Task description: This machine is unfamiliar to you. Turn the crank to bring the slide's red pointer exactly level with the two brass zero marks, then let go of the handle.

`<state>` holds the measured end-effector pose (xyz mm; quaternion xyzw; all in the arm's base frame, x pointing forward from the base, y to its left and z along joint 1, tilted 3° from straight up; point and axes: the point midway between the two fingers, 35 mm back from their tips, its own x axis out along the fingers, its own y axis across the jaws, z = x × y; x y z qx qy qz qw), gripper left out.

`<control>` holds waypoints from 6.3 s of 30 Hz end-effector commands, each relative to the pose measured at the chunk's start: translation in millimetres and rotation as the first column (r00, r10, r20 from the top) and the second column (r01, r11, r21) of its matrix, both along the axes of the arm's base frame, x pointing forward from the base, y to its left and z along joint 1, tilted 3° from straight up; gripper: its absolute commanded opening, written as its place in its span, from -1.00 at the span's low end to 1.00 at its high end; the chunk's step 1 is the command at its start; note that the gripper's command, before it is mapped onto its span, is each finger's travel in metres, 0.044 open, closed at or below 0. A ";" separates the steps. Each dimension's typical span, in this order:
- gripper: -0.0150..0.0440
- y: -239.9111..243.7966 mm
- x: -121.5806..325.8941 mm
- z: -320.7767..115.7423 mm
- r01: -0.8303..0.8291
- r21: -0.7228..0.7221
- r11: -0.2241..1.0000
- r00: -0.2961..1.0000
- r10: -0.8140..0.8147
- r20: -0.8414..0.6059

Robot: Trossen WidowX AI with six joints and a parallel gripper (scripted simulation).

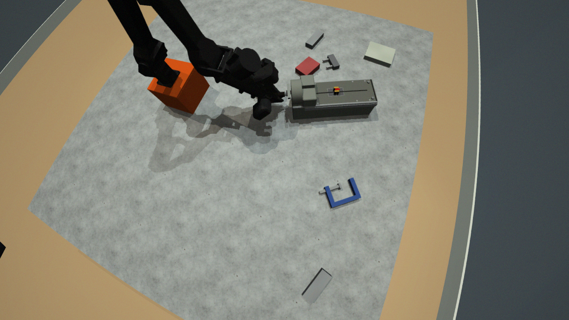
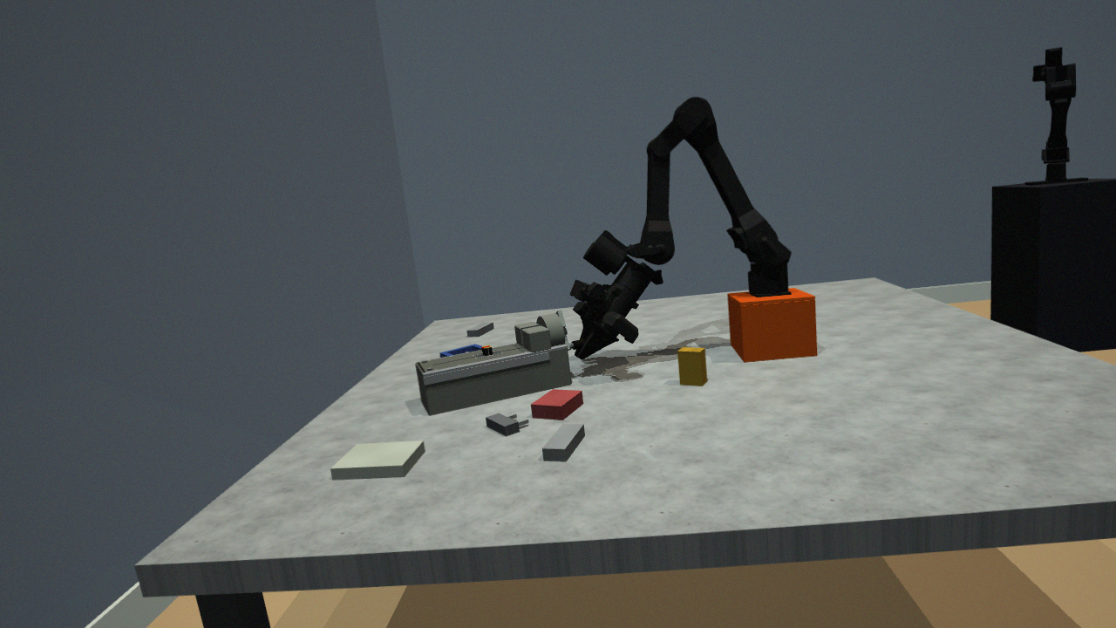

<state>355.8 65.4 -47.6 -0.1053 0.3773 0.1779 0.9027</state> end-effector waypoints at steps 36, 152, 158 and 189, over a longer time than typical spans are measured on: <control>-0.49 15.3 -6.7 20.4 -0.013 0.010 1.000 1.000 0.013 -0.001; 1.00 36.1 46.1 167.3 0.064 0.024 0.998 0.996 -0.062 -0.067; 1.00 43.6 70.7 167.7 0.105 0.030 0.994 0.990 -0.102 -0.097; 1.00 53.9 108.2 109.5 0.171 0.033 0.985 0.976 -0.165 -0.140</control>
